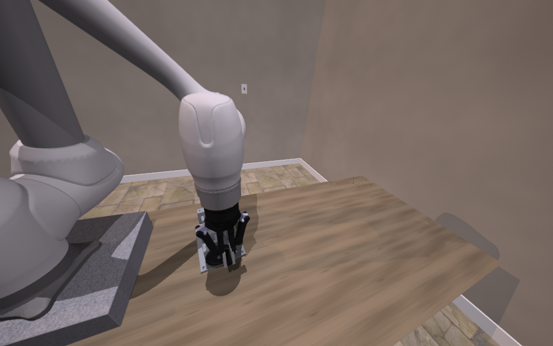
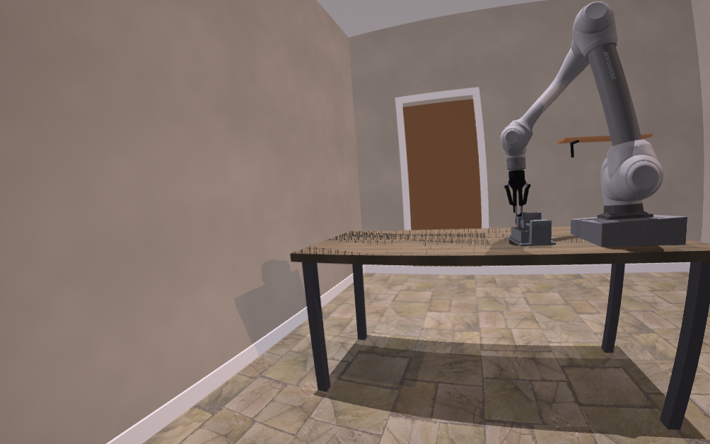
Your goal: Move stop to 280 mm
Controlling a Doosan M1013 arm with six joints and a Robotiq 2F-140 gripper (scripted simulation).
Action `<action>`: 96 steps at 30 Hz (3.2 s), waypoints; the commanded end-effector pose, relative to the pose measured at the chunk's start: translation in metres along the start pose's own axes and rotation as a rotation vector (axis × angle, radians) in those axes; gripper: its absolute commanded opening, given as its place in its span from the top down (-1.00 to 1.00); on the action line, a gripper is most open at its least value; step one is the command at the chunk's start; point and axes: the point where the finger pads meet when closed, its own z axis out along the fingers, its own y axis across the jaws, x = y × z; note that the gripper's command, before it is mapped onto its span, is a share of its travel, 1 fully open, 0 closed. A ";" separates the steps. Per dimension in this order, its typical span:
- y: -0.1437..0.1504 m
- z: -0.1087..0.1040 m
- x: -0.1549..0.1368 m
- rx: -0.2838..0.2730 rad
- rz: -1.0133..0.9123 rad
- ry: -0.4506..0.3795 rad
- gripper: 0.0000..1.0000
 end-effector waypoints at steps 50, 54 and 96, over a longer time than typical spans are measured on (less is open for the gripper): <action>0.047 0.017 0.000 -0.001 0.000 0.000 0.92; 0.047 0.023 0.000 -0.001 0.000 0.000 0.92; 0.000 0.042 0.000 -0.001 0.000 0.000 0.92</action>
